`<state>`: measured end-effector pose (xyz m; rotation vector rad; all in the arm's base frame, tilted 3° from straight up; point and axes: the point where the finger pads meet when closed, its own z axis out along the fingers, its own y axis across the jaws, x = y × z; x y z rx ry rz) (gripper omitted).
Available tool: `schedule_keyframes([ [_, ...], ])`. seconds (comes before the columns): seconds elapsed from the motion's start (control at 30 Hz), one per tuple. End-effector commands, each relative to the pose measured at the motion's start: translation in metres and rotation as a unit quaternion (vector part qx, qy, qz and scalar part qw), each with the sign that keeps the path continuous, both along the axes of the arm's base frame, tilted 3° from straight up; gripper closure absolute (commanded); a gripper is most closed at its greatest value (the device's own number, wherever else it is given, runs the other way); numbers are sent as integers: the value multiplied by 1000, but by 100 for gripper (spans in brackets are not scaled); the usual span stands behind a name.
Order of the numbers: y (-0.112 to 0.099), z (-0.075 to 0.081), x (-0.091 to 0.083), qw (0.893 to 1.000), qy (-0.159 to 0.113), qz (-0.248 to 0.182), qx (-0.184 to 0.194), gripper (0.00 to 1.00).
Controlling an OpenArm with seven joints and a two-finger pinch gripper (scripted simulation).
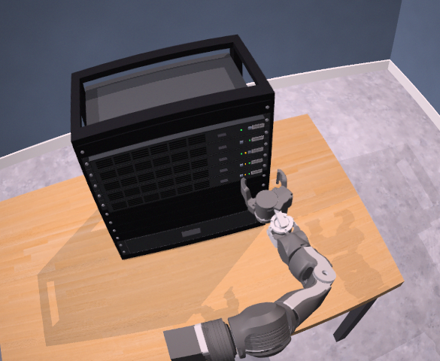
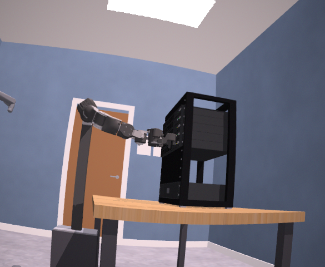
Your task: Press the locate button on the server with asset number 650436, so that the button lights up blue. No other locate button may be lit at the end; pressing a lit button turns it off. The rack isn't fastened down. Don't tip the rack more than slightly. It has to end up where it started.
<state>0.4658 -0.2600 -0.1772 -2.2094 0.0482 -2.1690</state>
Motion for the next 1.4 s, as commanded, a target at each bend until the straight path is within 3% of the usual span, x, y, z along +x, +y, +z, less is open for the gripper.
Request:
schedule_keyframes([
  [0.0,2,1,1,1000,0,4,-1,40],
  [0.83,2,1,0,1000,0,4,-1,40],
  [1.37,1,1,-27,1000,0,4,-1,40],
])
